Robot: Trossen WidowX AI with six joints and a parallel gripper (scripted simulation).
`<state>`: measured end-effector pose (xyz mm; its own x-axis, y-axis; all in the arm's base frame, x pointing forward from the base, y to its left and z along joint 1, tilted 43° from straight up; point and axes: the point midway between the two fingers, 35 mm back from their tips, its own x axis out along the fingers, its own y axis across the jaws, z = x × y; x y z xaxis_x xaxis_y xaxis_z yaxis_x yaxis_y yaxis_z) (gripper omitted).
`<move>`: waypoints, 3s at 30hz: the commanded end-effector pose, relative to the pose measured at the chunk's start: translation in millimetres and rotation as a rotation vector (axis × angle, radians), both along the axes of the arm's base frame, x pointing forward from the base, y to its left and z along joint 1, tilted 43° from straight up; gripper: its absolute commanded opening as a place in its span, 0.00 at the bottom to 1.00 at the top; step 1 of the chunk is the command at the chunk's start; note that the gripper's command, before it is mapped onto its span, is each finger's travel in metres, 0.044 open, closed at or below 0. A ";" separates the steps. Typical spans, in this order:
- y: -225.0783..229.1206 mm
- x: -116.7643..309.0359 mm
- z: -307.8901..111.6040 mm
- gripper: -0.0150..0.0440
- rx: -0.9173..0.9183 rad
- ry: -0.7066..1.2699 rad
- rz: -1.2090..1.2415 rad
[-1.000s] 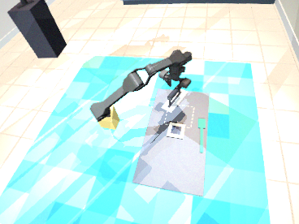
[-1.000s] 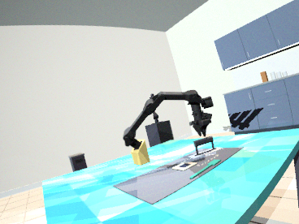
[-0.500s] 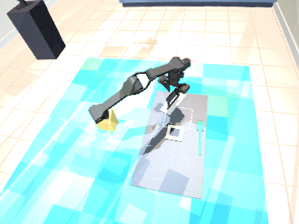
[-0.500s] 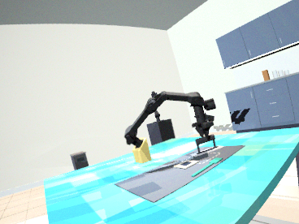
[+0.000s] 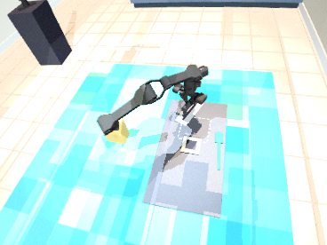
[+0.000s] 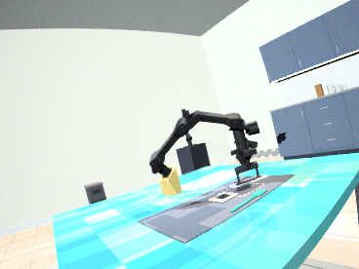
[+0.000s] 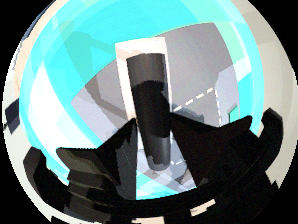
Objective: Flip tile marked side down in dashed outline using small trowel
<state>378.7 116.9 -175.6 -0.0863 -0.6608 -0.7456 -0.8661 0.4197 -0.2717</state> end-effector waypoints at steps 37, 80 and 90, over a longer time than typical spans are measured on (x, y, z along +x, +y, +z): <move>-0.6 0.4 -0.3 0.47 0.037 0.324 0.370; 22.6 1.5 26.4 0.71 0.065 0.532 0.603; 37.4 1.7 40.1 0.76 0.059 0.531 0.617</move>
